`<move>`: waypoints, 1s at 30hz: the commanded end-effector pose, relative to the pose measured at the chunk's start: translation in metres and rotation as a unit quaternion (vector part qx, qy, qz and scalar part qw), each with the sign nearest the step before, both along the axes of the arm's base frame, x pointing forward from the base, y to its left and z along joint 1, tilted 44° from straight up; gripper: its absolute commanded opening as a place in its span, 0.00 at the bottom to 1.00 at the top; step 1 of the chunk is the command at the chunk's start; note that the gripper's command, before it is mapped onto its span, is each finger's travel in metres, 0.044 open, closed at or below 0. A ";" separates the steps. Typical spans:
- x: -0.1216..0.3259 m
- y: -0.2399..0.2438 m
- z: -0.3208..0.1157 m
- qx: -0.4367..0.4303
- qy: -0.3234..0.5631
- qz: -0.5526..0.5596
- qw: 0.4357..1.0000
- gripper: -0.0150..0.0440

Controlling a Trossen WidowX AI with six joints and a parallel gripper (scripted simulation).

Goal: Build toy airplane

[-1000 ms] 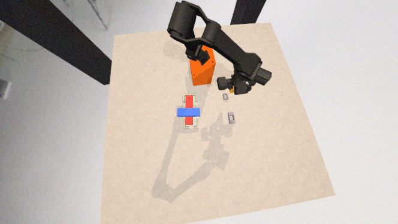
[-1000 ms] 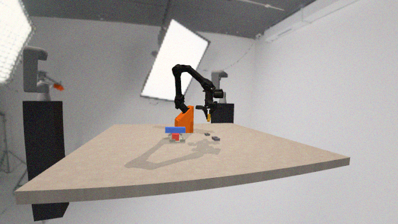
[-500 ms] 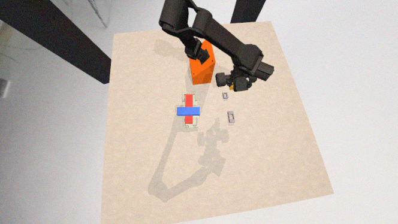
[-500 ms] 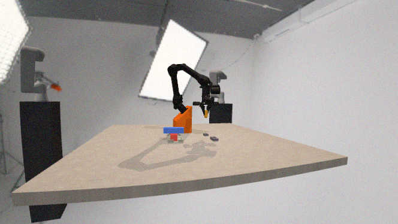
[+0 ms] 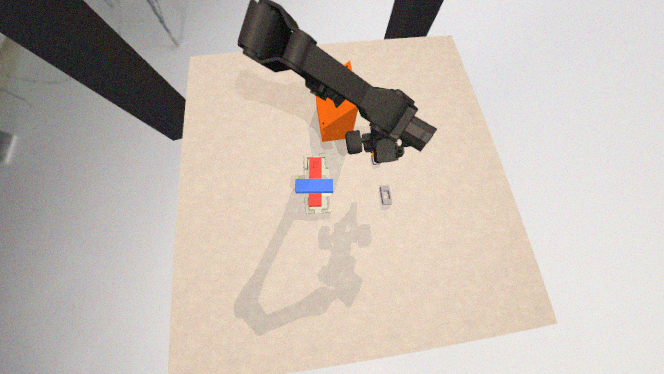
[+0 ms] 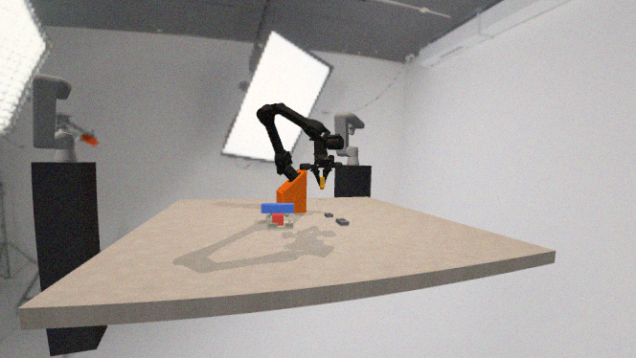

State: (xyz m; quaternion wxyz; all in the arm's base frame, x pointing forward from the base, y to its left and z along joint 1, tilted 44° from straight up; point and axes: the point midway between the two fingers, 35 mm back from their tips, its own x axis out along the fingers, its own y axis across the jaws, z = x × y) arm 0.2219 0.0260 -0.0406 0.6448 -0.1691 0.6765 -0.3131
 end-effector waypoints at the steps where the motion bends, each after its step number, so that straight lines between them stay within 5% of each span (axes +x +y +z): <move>1: 0.002 -0.012 0.008 0.002 -0.003 0.001 1.000 0.25; 30: -0.006 -0.092 0.055 0.002 -0.024 -0.011 1.000 0.25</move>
